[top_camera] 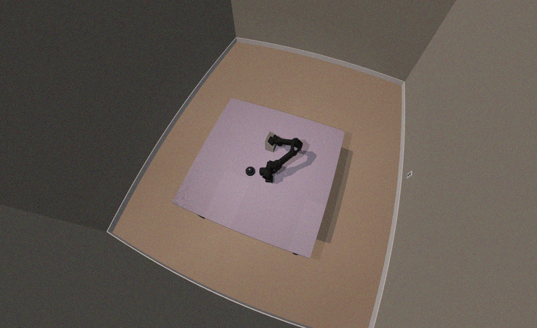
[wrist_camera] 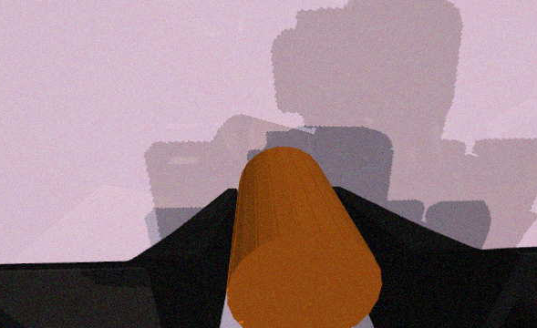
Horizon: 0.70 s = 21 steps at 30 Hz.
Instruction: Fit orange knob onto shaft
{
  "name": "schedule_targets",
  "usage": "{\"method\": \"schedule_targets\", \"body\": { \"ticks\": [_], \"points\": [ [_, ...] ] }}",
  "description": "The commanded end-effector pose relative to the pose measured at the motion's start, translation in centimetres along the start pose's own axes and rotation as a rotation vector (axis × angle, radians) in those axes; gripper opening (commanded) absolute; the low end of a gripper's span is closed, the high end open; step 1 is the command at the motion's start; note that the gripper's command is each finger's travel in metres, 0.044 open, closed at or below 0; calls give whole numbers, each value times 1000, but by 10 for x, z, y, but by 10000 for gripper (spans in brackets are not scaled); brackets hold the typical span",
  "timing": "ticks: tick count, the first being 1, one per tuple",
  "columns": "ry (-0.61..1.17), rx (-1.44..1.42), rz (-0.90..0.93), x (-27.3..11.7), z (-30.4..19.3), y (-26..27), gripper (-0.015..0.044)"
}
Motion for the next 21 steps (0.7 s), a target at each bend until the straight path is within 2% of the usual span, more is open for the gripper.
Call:
{"method": "schedule_targets", "body": {
  "ticks": [1, 8, 17, 21],
  "points": [
    [6, 7, 4, 6, 0, 0, 0],
    [6, 7, 4, 6, 1, -1, 0],
    [2, 3, 1, 5, 1, -1, 236],
    [2, 3, 1, 5, 1, -1, 240]
  ]
}}
Point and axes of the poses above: the point midway between the two fingers, 35 mm back from their tips, its own x axis out along the fingers, its own y axis across the jaws, z = x × y, the point moved 1 cm from there along -x, back along the fingers, and after that the axes turned 14 degrees about -x, right-handed, at the moved point
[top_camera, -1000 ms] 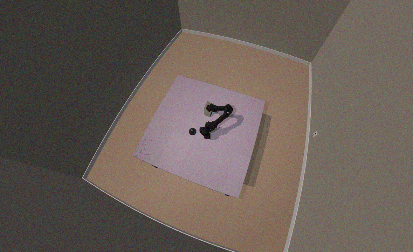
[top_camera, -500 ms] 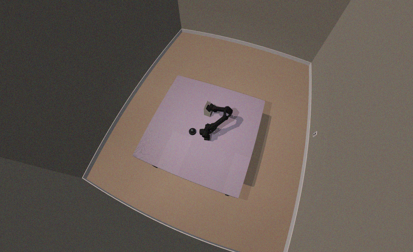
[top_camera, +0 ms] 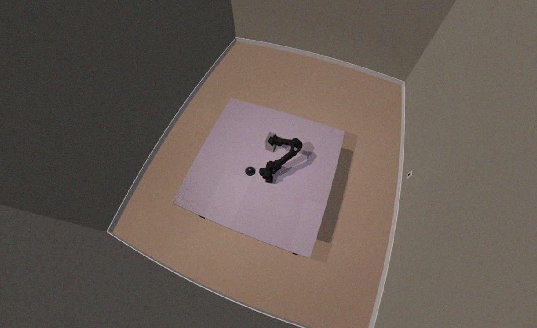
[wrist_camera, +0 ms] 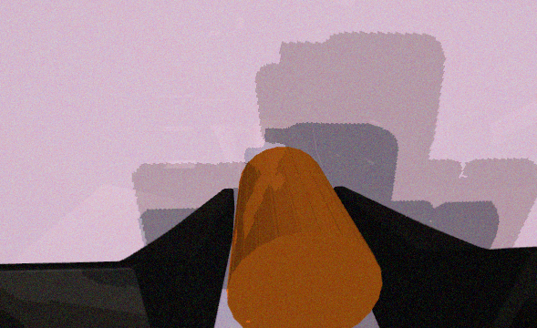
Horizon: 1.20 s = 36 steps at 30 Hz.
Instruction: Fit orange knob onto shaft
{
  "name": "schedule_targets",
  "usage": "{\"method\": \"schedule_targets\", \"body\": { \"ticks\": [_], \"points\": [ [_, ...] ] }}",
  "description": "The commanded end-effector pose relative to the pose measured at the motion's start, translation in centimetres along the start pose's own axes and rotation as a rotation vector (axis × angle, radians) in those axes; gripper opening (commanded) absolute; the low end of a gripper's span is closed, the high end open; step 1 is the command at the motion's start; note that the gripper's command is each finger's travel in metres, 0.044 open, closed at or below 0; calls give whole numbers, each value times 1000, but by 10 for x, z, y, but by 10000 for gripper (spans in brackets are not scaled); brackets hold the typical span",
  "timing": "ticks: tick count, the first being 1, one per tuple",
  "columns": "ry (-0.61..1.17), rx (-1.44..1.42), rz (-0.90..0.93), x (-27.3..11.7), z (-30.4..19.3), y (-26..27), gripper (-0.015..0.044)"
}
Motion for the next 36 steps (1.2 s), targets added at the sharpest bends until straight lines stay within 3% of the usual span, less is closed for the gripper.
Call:
{"method": "schedule_targets", "body": {
  "ticks": [1, 12, 20, 36],
  "points": [
    [0, -1, 0, 0, 0, 0, 240],
    [0, -1, 0, 0, 0, 0, 240],
    [1, 3, 0, -81, 1, 0, 440],
    [0, 2, 1, -64, 1, 0, 440]
  ]
}}
Point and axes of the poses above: the point midway between the two fingers, 35 mm back from their tips, its own x axis out along the fingers, its own y axis across the jaws, z = x × y, the point moved 1 cm from there along -x, back along the fingers, and after that the axes turned 14 degrees about -x, right-handed, at the moved point
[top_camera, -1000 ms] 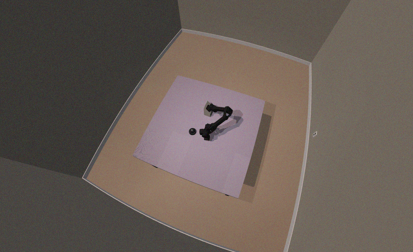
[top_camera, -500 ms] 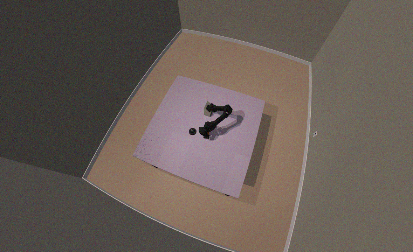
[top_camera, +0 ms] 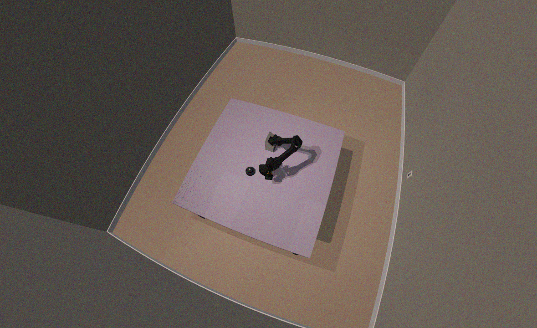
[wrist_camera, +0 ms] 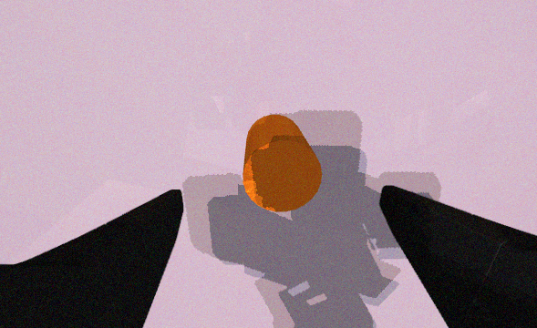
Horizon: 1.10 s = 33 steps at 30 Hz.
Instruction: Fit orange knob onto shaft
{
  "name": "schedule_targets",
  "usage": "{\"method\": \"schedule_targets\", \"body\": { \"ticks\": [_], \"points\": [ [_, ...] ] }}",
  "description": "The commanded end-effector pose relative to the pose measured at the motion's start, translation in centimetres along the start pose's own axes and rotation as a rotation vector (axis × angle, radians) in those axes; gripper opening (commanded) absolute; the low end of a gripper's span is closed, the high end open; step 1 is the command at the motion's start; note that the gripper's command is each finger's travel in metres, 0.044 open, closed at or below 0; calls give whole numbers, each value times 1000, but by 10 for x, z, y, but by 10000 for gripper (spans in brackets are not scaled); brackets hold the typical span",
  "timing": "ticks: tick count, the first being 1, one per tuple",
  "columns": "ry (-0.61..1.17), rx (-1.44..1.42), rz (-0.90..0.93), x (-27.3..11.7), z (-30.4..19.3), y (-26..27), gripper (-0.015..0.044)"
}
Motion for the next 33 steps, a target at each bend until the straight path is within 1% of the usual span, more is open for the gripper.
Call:
{"method": "schedule_targets", "body": {
  "ticks": [1, 33],
  "points": [
    [0, 5, -3, 6, 0, -1, 440],
    [1, 5, -2, 58, 0, -1, 440]
  ]
}}
Point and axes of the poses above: the point midway between the two fingers, 35 mm back from their tips, its own x axis out along the fingers, its own y axis across the jaws, z = x × y, the point moved 1 cm from there along -x, back along the fingers, and after that the axes turned 14 degrees about -x, right-handed, at the moved point
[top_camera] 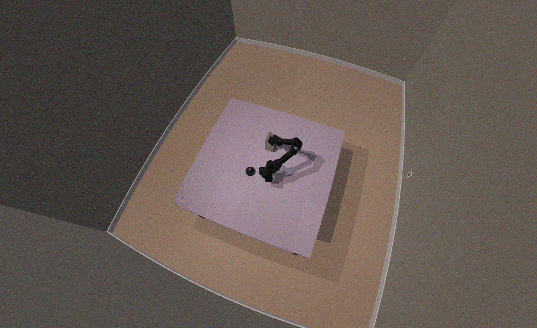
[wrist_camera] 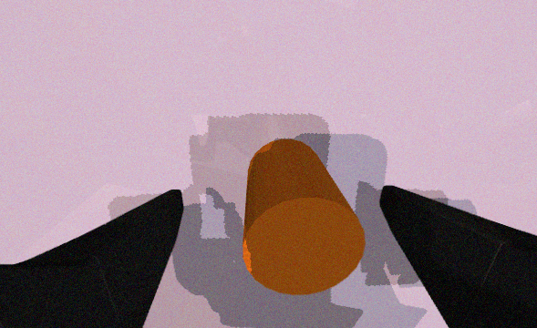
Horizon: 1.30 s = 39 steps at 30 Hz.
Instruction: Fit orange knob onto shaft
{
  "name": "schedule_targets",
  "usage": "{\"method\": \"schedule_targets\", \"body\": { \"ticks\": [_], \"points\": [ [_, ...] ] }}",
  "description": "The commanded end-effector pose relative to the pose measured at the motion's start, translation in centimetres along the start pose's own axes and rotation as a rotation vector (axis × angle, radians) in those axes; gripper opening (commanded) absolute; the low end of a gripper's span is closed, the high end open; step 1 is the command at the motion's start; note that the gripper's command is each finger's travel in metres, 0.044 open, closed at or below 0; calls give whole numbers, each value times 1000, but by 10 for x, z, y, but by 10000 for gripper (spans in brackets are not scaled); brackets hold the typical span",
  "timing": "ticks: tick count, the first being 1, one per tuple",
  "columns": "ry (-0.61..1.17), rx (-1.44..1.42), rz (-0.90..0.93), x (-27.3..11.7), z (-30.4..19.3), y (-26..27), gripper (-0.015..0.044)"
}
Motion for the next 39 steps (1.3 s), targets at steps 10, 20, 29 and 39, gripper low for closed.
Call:
{"method": "schedule_targets", "body": {
  "ticks": [10, 20, 29, 39],
  "points": [
    [12, 9, -3, 19, -2, -3, 414],
    [12, 9, -3, 19, -2, -3, 171],
    [10, 9, -4, 15, -1, -2, 33],
    [0, 9, -8, -14, 5, 2, 0]
  ]
}}
Point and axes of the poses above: the point midway between the two fingers, 35 mm back from their tips, its own x axis out along the fingers, its own y axis across the jaws, z = x × y, the point moved 1 cm from there along -x, back along the fingers, and after that the axes turned 14 degrees about -x, right-handed, at the moved point
